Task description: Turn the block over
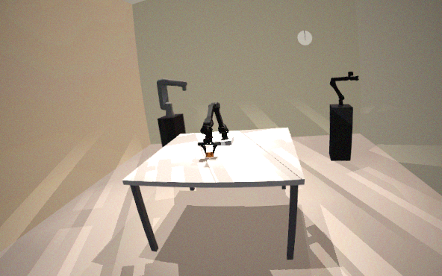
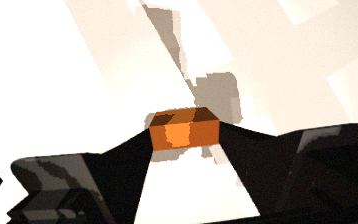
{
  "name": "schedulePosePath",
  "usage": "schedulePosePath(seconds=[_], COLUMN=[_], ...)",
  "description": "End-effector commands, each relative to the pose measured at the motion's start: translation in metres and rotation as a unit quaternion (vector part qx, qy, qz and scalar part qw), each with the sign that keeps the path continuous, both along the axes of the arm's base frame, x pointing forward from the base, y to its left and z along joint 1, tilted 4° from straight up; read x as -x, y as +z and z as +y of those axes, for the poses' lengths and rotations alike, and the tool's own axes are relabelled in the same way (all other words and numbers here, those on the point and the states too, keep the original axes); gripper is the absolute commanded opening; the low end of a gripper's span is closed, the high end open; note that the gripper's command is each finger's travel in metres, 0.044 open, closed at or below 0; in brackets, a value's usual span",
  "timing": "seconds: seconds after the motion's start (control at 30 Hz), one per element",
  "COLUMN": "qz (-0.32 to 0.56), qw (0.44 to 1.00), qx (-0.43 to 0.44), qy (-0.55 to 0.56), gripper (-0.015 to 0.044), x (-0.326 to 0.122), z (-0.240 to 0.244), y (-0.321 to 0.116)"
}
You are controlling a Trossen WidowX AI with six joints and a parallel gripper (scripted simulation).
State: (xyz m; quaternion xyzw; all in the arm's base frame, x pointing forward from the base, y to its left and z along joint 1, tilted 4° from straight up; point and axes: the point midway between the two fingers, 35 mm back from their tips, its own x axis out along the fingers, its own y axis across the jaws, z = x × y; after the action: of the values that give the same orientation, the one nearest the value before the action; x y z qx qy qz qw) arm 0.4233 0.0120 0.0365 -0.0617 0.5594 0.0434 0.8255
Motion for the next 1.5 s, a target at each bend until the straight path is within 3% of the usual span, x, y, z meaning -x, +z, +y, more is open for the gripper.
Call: schedulePosePath(seconds=[0.0,0.57,1.47], qz=[-0.032,-0.109,-0.301], qw=[0.999,0.994,0.953], qx=[-0.004,-0.013,-0.044], qy=[0.004,0.01,0.017], gripper=[0.0,0.0,0.0], x=[0.002,0.01,-0.004], z=[0.0,-0.001,-0.003], y=[0.001,0.002,-0.04])
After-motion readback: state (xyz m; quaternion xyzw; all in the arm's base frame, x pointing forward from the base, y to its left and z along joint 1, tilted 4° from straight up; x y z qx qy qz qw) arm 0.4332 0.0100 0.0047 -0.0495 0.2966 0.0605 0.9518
